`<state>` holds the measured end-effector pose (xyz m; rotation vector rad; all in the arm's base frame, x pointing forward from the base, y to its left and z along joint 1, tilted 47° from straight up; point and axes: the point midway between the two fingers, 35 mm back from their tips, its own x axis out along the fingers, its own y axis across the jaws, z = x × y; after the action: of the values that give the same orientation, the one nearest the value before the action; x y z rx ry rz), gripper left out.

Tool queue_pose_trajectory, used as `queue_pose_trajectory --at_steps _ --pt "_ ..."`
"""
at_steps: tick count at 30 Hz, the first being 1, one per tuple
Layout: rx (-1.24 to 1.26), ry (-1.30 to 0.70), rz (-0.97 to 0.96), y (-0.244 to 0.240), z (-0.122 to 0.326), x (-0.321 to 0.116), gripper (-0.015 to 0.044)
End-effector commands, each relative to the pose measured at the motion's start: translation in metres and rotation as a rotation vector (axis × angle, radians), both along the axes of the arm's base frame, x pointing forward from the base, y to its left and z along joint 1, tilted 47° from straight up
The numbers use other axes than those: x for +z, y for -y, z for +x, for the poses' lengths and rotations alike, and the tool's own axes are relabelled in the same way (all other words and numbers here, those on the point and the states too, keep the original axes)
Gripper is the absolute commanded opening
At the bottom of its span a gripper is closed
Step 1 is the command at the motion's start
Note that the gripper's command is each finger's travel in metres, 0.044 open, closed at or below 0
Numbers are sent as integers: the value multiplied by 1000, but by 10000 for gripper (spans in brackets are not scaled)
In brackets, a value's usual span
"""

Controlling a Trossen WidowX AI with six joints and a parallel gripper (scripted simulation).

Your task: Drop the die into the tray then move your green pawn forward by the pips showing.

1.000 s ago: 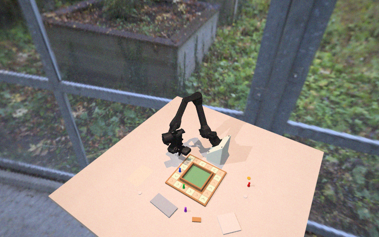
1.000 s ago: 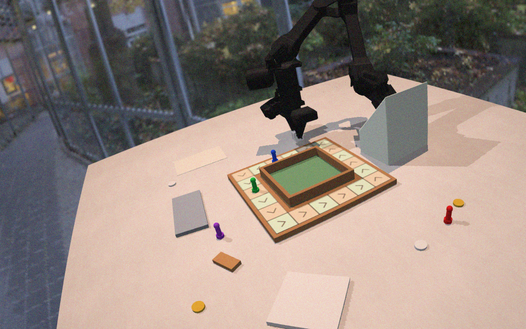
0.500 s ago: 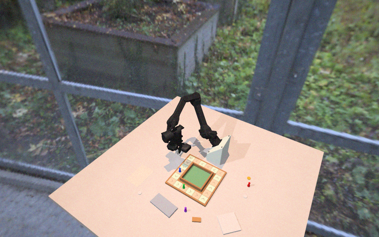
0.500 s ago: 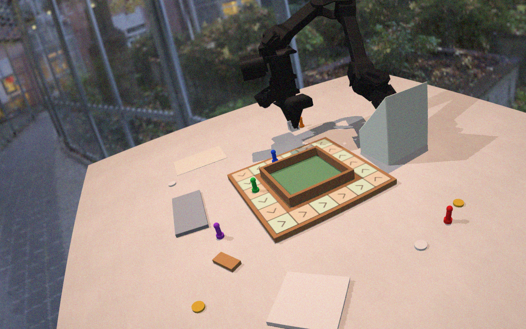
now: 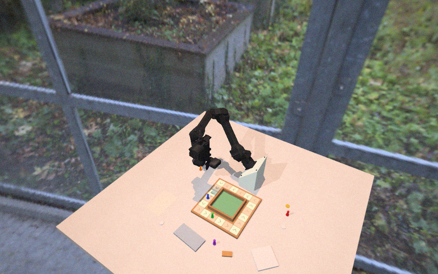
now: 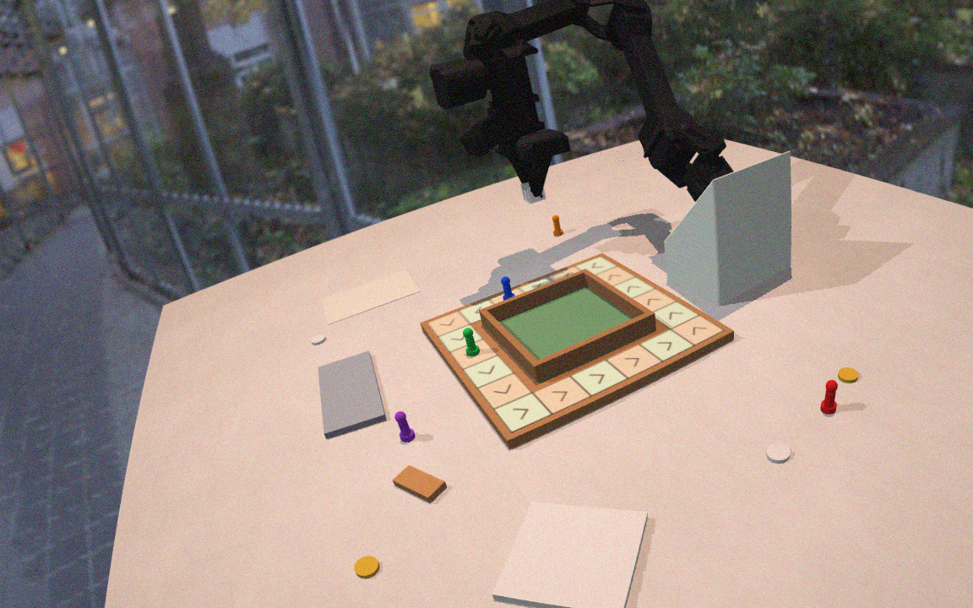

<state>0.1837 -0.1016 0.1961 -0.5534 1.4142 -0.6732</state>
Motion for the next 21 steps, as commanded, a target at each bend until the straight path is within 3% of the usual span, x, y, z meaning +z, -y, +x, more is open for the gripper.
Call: queue_pose_trajectory --at_steps 1,9,21 --pt "0 4 -13 -8 -2 12 0" --pt "25 -26 -5 -17 3 9 0" --pt "243 -252 13 -42 35 -26 0"
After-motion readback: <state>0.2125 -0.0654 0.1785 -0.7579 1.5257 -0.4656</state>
